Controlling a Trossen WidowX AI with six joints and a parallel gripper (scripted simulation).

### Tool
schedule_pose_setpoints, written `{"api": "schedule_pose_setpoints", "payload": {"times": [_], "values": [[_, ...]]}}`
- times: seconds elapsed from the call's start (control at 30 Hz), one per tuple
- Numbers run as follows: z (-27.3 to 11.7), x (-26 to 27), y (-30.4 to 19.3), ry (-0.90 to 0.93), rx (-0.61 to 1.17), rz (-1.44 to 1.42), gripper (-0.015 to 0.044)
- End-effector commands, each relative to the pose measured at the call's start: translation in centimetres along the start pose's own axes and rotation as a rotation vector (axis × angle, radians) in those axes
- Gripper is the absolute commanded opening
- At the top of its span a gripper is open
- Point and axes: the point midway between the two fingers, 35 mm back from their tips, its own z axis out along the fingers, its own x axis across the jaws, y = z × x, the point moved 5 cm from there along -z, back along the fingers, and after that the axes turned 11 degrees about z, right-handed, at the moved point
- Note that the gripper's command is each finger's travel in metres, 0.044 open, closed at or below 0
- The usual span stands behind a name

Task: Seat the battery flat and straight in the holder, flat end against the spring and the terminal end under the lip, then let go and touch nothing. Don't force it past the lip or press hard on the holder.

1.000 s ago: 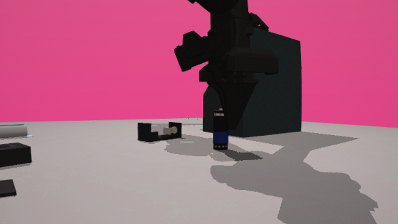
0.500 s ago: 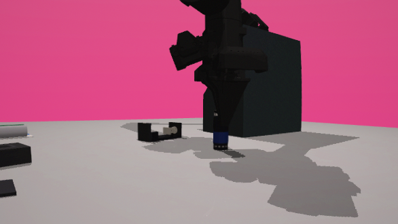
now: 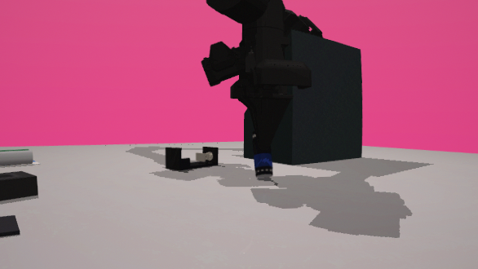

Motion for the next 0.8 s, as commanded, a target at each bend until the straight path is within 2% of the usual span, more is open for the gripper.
{"api": "schedule_pose_setpoints", "payload": {"times": [0.0,0.43,0.7,0.77], "values": [[0.0,-0.8,0.0,-0.006,-0.004,-0.008,0.0],[-0.1,-2.1,0.2,-0.004,0.001,-0.002,0.0],[-7.4,-2.2,0.2,-0.003,-0.002,-0.007,0.0],[-8.1,-2.3,0.2,-0.005,-0.003,-0.008,0.0]]}}
